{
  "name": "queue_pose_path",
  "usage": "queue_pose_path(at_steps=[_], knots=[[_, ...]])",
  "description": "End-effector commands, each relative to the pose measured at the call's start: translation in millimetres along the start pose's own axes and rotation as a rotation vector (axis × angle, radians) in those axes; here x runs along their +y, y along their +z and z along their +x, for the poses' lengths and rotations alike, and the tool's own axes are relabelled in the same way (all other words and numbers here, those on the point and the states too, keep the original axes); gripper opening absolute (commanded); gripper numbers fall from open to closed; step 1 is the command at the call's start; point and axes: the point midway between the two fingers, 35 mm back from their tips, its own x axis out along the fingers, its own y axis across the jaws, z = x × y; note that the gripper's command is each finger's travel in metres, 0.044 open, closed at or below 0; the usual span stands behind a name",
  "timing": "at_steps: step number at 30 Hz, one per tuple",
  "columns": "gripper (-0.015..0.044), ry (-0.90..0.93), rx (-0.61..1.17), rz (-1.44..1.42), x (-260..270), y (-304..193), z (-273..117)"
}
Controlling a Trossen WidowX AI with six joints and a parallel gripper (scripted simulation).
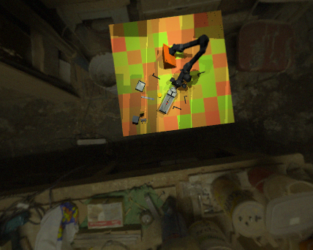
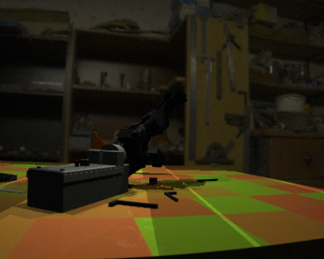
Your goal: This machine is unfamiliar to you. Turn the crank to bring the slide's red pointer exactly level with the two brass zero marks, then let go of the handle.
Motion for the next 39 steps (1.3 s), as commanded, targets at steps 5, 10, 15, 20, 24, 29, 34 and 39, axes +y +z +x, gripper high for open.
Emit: queue_pose_path(at_steps=[5,10,15,20,24,29,34,39], knots=[[0.0,0.006,-0.001,0.002,1.3,0.3,-0.4],[0.0,0.006,-0.001,0.002,1.3,0.3,-0.4],[0.0,0.006,-0.001,0.002,1.3,0.3,-0.4],[0.0,0.006,-0.001,0.002,1.3,0.2,-0.3],[0.0,0.006,-0.001,0.002,1.3,0.2,-0.3],[0.0,0.001,0.0,0.0,0.2,-0.1,0.0],[0.0,0.001,0.0,0.0,0.2,-0.1,0.0],[0.0079,0.001,0.0,0.0,0.2,-0.1,0.0]])
